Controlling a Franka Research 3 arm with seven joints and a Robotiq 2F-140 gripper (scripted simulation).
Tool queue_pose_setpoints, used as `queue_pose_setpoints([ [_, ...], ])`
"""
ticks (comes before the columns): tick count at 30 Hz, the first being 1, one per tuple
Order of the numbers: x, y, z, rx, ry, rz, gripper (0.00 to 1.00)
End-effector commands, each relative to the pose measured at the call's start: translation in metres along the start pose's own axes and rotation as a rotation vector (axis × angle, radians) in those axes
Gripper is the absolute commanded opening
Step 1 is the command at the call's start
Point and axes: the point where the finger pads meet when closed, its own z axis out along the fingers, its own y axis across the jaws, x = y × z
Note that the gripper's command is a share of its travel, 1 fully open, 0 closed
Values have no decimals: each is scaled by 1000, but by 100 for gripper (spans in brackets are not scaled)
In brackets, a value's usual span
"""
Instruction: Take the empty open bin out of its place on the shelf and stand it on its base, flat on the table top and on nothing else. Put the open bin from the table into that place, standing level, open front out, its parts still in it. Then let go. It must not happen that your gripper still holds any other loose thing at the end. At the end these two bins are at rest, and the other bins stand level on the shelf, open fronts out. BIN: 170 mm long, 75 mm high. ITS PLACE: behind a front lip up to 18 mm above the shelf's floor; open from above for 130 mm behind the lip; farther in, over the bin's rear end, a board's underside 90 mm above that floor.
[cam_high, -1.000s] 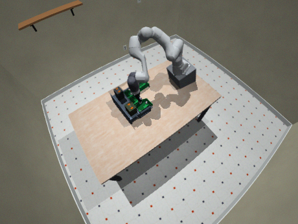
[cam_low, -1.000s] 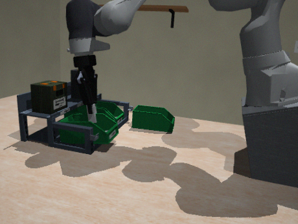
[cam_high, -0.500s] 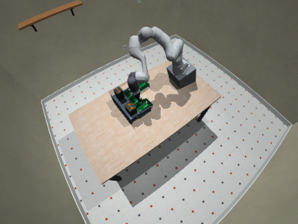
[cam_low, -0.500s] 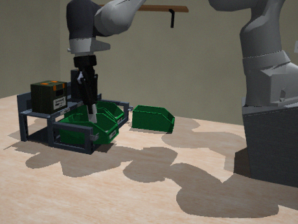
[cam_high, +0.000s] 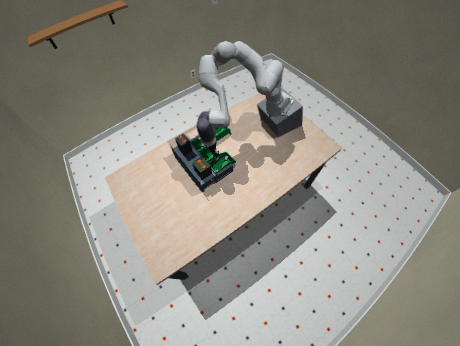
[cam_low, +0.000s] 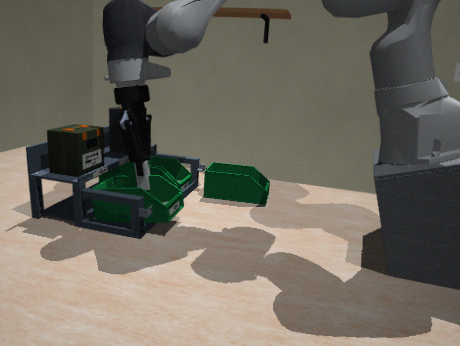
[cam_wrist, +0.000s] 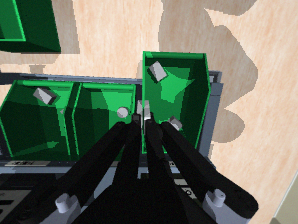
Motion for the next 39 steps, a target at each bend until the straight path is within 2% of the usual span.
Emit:
queue_pose_setpoints([
  [1, -1, 1, -1, -2, -5, 3, 0],
  [2, -1, 1, -1, -2, -5, 3, 6],
  [39, -1, 1, -1, -2, -5, 3, 6],
])
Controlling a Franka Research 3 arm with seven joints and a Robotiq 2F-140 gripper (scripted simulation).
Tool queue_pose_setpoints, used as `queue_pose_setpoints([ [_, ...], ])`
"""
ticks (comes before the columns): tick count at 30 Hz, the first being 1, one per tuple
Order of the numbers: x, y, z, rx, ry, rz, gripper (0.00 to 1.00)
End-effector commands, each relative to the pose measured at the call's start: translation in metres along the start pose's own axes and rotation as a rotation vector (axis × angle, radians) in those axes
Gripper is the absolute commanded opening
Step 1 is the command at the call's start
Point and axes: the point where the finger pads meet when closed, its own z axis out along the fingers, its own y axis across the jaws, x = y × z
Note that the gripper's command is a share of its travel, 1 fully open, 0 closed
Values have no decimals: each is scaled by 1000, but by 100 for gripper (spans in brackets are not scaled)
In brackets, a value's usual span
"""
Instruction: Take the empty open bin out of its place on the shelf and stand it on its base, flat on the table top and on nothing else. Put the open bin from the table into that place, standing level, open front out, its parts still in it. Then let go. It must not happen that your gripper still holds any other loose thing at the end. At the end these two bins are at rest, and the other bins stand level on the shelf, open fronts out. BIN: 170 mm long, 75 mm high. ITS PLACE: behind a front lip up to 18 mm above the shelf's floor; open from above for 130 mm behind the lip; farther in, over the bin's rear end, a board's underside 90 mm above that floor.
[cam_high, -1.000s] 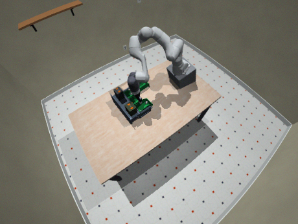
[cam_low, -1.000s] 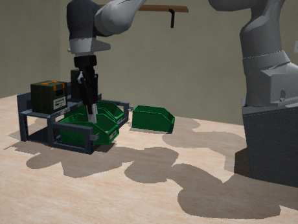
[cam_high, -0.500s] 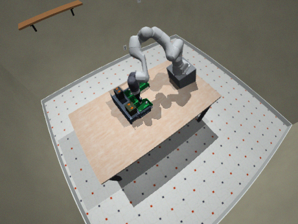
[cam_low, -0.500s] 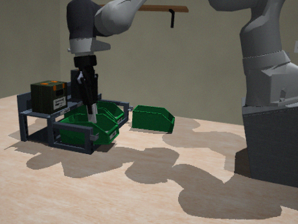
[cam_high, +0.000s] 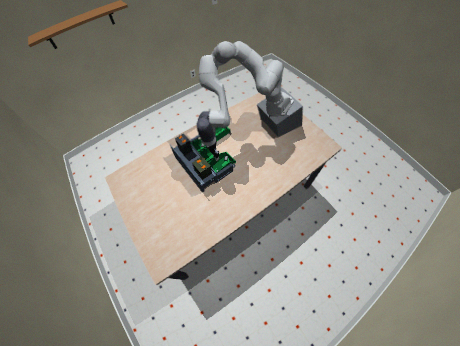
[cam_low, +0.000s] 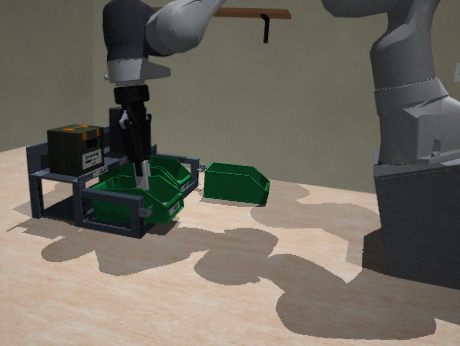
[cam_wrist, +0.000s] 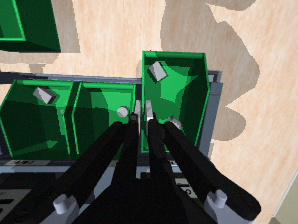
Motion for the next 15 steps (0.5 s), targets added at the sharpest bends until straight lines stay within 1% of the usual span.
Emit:
queue_pose_setpoints([
  [1, 0, 1, -1, -1, -3, 3, 6],
  [15, 1, 1, -7, -1, -3, 3, 6],
])
